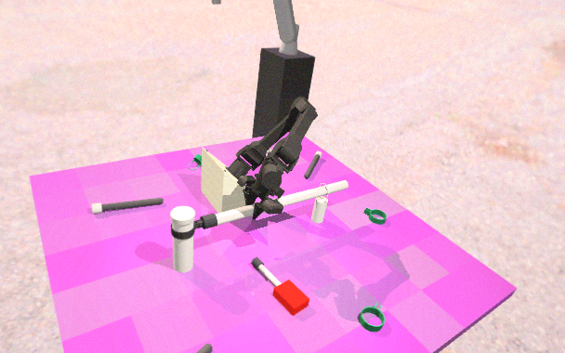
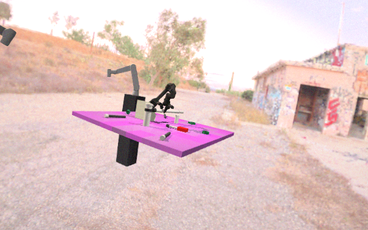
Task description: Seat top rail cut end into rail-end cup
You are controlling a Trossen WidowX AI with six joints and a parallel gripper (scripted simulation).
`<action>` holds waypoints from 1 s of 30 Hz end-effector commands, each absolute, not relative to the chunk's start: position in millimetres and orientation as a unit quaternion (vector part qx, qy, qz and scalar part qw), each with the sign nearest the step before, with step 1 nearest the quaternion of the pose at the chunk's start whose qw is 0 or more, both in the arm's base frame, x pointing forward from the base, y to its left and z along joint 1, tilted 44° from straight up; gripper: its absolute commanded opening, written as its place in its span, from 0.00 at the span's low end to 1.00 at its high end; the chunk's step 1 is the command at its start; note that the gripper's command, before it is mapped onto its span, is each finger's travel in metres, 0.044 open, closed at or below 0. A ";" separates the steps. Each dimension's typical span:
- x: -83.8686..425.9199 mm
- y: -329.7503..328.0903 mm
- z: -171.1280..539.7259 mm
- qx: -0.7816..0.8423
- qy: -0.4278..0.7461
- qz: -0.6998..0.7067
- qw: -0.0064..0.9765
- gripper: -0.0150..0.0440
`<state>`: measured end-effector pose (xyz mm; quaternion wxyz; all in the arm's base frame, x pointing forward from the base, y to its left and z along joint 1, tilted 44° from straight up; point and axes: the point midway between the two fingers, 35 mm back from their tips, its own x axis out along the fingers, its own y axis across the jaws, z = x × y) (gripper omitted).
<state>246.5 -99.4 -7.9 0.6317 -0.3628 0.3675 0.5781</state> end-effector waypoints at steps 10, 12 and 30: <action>246.5 -99.4 -7.9 -0.363 0.368 0.578 0.632 0.25; 246.5 -99.5 -7.9 -0.363 0.368 0.578 0.632 0.25; 246.2 -101.5 -8.4 -0.364 0.369 0.577 0.631 0.25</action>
